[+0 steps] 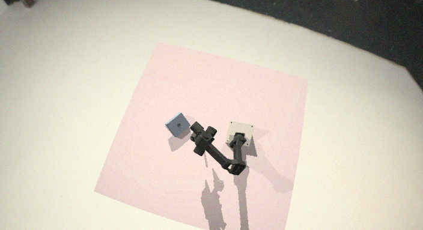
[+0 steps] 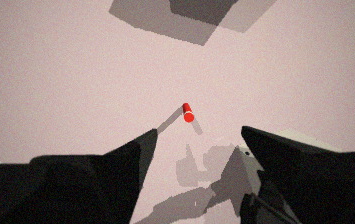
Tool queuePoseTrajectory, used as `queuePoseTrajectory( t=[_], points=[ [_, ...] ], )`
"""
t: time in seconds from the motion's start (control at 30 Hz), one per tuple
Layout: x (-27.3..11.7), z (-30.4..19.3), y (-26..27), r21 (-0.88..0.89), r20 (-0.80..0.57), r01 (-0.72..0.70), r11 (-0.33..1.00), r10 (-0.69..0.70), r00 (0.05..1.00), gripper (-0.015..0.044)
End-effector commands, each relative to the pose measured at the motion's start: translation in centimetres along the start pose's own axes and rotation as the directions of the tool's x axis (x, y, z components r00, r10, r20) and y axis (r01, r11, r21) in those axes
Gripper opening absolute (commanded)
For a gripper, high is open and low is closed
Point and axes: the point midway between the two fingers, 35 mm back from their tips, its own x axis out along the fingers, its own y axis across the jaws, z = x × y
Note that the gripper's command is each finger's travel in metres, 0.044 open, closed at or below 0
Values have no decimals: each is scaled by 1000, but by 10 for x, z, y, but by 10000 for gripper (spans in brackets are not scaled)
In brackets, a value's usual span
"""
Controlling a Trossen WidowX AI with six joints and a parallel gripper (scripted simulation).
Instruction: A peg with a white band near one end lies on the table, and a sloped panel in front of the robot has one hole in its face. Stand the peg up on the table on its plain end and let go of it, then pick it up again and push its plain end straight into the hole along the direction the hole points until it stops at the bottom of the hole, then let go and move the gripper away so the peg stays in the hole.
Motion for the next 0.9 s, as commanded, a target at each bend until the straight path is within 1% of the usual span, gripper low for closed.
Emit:
queuePoseTrajectory(
  t=[0.0, 0.3, 0.53, 0.87],
  points=[
    [-2, 4, 4, 5, -50, -62, 998, 63, 997, 440],
    [-1, 4, 4, 2, -51, -62, 998, 62, 997, 440],
    [17, 4, 6, -120, -74, -44, 992, 35, 997, 440],
    [23, 4, 6, -123, -74, -42, 992, 33, 997, 440]
  ],
)
